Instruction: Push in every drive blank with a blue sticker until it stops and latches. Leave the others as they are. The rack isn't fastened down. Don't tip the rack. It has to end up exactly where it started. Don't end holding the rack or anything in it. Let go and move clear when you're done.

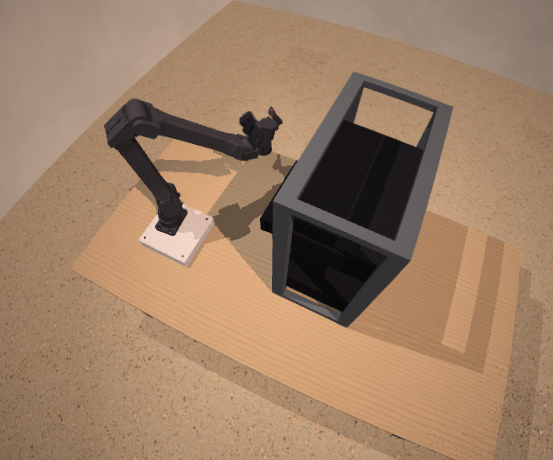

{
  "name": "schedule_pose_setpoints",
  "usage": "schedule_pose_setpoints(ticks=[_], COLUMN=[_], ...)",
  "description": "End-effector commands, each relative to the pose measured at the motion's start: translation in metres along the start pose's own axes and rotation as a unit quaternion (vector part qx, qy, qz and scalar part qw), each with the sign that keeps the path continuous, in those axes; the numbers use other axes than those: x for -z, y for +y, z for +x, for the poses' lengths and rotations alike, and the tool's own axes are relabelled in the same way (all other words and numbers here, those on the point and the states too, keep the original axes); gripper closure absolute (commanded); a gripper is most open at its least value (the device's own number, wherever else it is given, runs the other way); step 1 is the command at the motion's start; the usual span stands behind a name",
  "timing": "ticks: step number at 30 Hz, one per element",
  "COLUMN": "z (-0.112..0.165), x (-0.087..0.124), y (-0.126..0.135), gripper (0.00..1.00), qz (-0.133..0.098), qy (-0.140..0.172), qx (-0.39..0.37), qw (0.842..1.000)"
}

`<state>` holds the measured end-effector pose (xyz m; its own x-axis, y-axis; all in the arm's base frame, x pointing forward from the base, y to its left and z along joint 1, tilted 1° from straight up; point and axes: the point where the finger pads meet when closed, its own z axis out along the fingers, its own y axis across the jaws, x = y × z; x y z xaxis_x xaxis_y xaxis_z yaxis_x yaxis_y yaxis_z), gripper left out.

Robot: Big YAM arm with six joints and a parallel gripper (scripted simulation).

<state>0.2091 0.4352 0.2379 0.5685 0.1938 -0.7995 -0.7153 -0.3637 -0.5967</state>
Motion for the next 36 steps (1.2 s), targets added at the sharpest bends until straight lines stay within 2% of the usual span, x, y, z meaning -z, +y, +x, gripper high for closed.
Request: schedule_pose_setpoints(ticks=[1,17,18,36], z=[-0.003,-0.003,-0.007,-0.007], x=[0.0,0.0,-0.002,-0.002], y=[-0.003,-0.003,-0.014,-0.014], gripper=[0.0,0.0,0.0,0.0], qz=[0.001,0.001,0.005,0.005], qy=[-0.001,-0.001,-0.005,-0.005], qx=[0.005,0.005,0.017,0.017], qw=[1.0,1.0,1.0,1.0])
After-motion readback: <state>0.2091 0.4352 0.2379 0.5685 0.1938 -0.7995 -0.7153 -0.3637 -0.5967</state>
